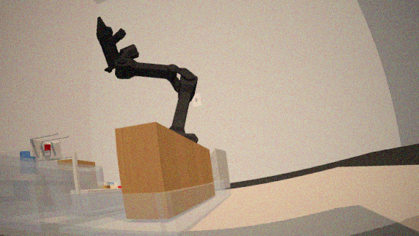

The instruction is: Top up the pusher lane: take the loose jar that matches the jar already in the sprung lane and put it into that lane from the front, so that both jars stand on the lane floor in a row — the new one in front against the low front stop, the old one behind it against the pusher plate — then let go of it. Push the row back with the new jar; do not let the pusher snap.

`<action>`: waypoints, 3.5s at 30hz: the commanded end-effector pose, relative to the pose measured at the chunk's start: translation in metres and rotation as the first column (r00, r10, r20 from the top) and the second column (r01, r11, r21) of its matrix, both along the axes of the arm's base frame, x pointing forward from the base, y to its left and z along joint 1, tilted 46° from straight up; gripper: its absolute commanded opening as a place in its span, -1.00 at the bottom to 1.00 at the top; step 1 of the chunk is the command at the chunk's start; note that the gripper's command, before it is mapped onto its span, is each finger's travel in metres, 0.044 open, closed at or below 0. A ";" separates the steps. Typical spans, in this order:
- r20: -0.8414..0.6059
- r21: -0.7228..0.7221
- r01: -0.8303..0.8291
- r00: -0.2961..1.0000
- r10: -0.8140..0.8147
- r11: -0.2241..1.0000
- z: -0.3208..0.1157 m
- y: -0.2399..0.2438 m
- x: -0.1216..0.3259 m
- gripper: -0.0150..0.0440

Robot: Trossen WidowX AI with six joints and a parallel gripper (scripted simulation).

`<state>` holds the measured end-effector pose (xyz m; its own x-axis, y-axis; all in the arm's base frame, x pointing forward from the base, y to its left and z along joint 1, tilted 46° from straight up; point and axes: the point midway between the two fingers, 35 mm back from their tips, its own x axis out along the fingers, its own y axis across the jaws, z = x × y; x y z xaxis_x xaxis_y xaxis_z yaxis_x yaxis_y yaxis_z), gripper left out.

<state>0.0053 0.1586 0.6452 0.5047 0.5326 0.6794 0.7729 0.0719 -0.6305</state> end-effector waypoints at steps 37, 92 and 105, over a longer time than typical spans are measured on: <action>-0.822 0.283 0.959 0.244 0.514 -0.001 -0.343 -0.236 0.372 1.00; -0.753 -0.656 0.747 -0.658 0.024 -0.105 -0.533 -0.247 0.295 0.47; -0.753 -0.656 0.747 -0.658 0.024 -0.105 -0.533 -0.247 0.295 -0.03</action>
